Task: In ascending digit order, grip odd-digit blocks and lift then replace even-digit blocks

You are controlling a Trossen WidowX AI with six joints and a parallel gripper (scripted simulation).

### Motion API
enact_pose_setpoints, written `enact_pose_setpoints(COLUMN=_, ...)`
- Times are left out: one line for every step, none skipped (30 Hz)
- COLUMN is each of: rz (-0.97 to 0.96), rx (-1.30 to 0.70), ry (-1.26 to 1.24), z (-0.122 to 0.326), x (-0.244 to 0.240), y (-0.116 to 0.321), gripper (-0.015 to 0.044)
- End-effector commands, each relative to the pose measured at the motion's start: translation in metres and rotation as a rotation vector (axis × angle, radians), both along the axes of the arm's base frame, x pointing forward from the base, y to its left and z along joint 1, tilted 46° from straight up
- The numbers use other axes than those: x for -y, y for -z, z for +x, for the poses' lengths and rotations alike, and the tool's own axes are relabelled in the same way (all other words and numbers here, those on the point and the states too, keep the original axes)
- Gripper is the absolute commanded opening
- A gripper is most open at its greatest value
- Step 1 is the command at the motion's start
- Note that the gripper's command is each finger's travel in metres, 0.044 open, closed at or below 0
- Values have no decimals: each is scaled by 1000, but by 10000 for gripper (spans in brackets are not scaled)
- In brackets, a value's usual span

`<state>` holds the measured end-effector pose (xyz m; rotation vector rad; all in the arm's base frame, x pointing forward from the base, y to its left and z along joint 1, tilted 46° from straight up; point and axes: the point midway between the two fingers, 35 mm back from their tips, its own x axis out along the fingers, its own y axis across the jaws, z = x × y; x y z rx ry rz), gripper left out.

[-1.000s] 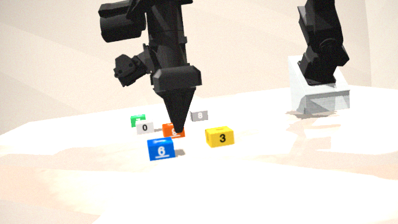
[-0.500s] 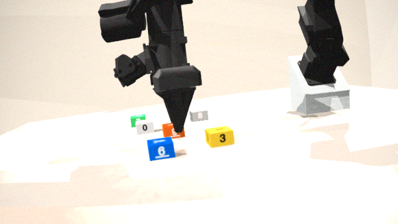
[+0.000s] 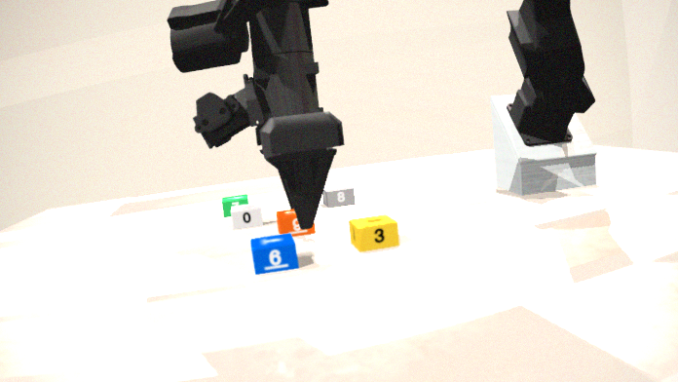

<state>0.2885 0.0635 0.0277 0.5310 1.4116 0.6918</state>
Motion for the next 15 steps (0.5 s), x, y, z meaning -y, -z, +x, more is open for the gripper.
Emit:
enact_pose_setpoints(rz=3, rx=-4, ry=4, z=0, x=0, y=0, gripper=382)
enact_pose_setpoints(rz=3, rx=-4, ry=4, z=0, x=0, y=0, gripper=400)
enact_pose_setpoints(rz=3, rx=-4, ry=4, z=0, x=0, y=0, gripper=400)
enact_pose_setpoints(rz=3, rx=-4, ry=4, z=0, x=0, y=0, gripper=400)
enact_pose_setpoints(rz=3, rx=-4, ry=4, z=0, x=2, y=-2, gripper=400)
enact_pose_setpoints(rz=2, rx=-4, ry=4, z=0, x=8, y=-8, gripper=400)
enact_pose_setpoints(rz=1, rx=-4, ry=4, z=0, x=17, y=-17, gripper=400)
enact_pose_setpoints(rz=1, rx=-4, ry=4, z=-1, x=24, y=-23, gripper=400)
enact_pose_setpoints(rz=2, rx=-4, ry=4, z=-1, x=26, y=-25, gripper=400)
enact_pose_setpoints(rz=2, rx=-4, ry=4, z=-1, x=26, y=-25, gripper=400)
enact_pose_setpoints(rz=2, rx=-4, ry=4, z=-1, x=26, y=-25, gripper=400)
enact_pose_setpoints(rz=2, rx=-4, ry=4, z=-1, x=26, y=-25, gripper=400)
enact_pose_setpoints(rz=1, rx=-4, ry=4, z=-1, x=25, y=-28, gripper=400)
enact_pose_setpoints(rz=1, rx=-4, ry=4, z=-1, x=22, y=-37, gripper=400)
enact_pose_setpoints(rz=0, rx=-5, ry=4, z=-3, x=18, y=-51, gripper=400)
